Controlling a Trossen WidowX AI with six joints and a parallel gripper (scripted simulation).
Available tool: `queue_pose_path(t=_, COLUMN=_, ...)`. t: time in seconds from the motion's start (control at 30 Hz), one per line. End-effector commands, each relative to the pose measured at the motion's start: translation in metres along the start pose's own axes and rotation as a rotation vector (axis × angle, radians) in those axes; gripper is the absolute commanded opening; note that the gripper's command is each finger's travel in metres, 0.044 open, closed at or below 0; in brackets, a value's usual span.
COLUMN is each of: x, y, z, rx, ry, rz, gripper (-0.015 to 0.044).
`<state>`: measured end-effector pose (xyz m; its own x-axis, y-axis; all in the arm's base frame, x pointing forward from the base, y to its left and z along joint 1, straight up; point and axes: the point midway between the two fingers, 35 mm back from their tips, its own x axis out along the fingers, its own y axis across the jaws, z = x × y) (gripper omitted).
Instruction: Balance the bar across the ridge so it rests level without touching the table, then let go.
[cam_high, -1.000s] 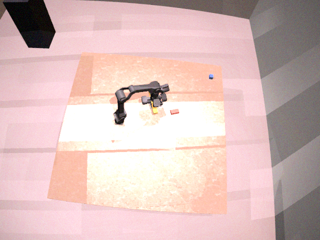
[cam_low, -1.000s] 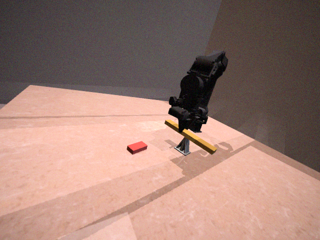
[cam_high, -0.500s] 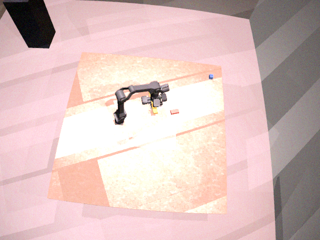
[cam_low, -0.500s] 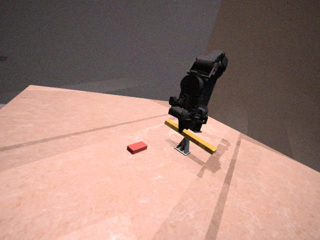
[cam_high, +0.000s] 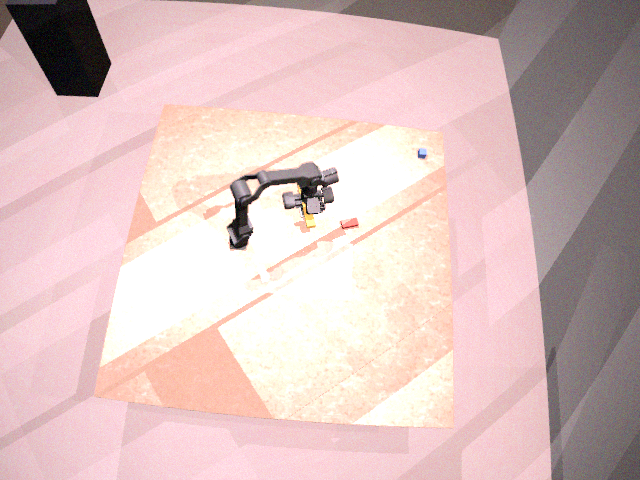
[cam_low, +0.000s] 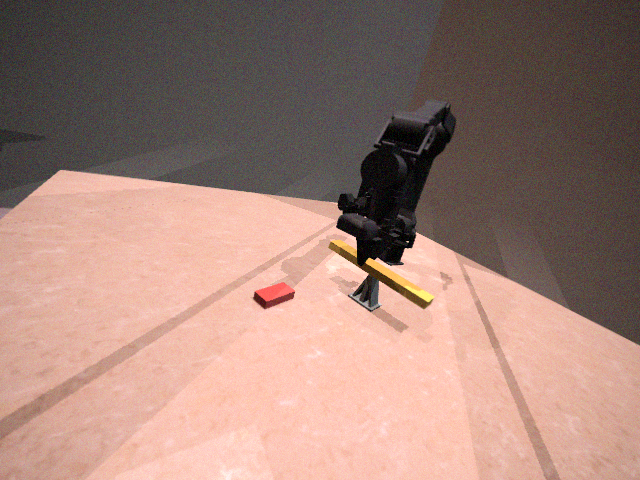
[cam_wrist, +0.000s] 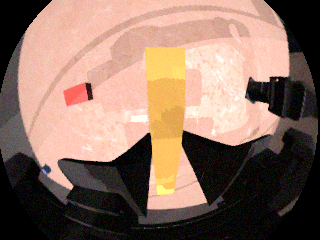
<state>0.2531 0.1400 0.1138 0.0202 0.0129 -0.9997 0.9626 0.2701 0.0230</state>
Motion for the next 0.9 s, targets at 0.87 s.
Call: queue_pose_path(t=0.87, x=0.0034, y=0.0002, z=0.0006, rx=0.002, ry=-0.001, rz=0.003, gripper=0.0000)
